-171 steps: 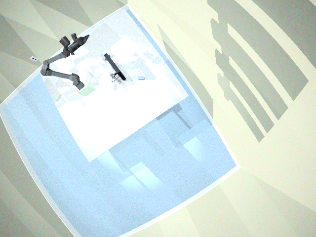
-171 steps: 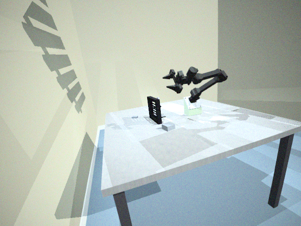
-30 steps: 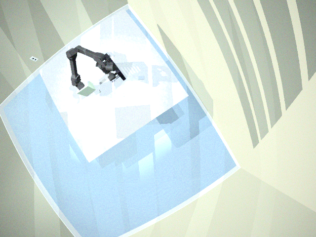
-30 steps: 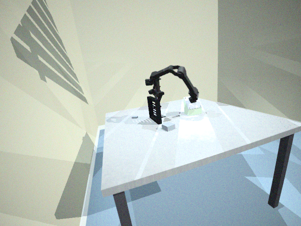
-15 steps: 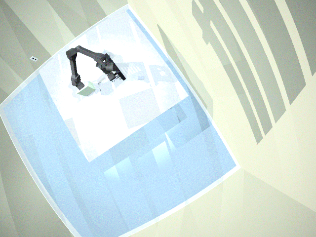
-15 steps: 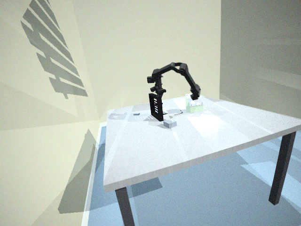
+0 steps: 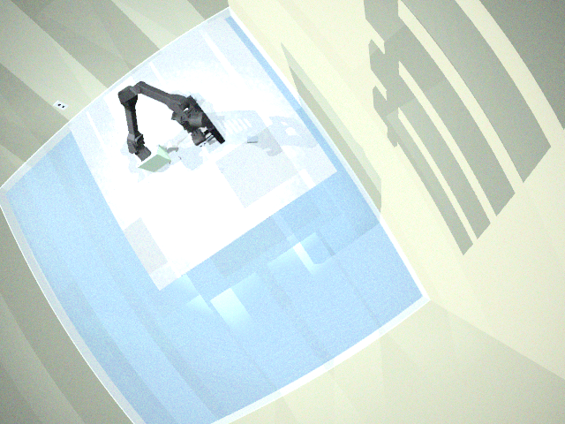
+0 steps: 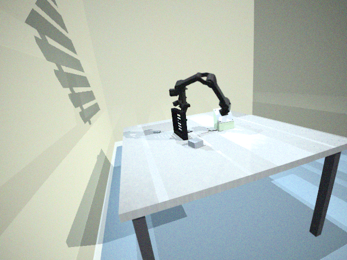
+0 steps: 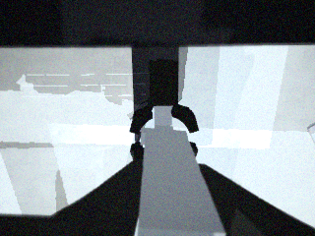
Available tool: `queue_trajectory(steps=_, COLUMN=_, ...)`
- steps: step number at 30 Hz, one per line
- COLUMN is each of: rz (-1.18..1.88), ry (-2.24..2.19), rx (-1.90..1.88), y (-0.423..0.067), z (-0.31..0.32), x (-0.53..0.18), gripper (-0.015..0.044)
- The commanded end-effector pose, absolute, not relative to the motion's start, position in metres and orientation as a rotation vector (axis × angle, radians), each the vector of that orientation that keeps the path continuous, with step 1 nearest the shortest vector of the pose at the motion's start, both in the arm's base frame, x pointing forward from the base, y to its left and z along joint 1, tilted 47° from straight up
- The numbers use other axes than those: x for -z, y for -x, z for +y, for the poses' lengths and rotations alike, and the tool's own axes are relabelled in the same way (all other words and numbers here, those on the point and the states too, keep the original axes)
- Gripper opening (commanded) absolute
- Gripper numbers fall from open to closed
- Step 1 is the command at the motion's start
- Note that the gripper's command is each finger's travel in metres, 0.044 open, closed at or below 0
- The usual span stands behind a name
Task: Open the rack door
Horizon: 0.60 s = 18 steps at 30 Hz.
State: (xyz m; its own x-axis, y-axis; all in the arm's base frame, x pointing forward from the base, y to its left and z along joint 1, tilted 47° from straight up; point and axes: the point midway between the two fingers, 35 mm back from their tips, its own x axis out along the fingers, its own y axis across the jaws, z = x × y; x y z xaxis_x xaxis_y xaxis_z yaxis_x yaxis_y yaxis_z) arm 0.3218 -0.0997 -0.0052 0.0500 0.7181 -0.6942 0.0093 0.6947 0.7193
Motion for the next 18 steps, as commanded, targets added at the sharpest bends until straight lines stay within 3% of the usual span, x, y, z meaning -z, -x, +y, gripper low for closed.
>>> queue_trajectory(steps=1, rz=1.501, ry=-0.783, rx=-0.48, y=-0.3212, z=-0.0984, x=0.0063, gripper=0.0015)
queue_trajectory(steps=18, rz=1.702, ry=-1.42, rx=0.186, y=-0.3212, z=-0.0984, x=0.0063, gripper=0.0015)
